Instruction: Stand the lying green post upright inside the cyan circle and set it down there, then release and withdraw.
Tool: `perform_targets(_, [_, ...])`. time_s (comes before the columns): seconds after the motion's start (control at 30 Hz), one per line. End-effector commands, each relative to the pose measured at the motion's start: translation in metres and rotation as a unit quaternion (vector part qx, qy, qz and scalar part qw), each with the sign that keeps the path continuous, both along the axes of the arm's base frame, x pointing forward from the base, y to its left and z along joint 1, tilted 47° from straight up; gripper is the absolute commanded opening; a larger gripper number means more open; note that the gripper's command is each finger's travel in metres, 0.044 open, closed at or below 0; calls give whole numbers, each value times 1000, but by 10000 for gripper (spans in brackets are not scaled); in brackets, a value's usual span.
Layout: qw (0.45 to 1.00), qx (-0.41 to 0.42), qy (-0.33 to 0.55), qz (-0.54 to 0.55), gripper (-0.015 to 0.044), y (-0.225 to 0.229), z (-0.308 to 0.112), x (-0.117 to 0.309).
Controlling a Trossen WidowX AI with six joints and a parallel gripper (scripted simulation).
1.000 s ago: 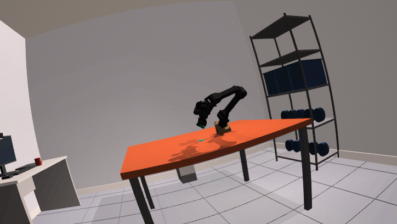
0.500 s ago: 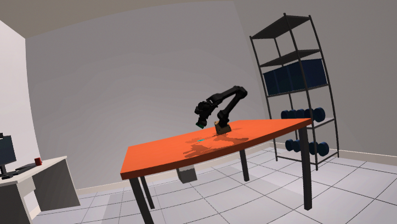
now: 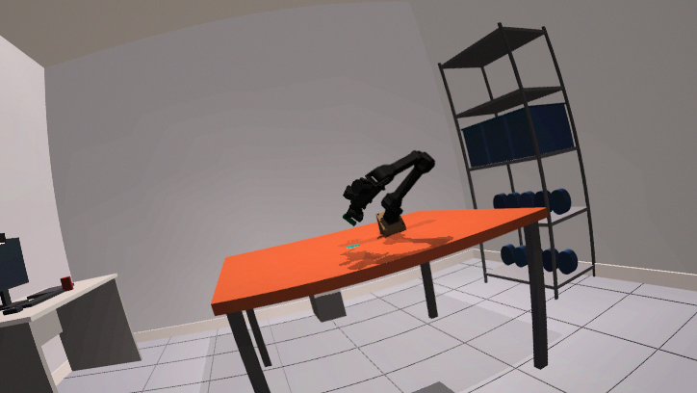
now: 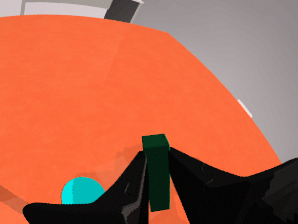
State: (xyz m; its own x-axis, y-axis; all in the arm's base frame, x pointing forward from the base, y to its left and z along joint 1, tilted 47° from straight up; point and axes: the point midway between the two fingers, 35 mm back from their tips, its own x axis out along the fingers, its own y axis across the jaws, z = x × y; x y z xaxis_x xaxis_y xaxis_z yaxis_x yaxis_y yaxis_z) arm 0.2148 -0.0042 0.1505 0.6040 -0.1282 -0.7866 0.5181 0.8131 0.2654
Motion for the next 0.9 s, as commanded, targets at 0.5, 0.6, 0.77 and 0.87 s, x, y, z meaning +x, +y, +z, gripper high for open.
perform_targets(0.5, [998,-8,-58,-29,23,-1,3,0])
perform_targets(0.6, [997,-8,-68,-33,23,-1,4,0])
perform_targets(0.77, [996,-8,-84,-41,23,-1,6,0])
perform_targets(0.87, [995,-7,-94,-45,23,-1,7,0])
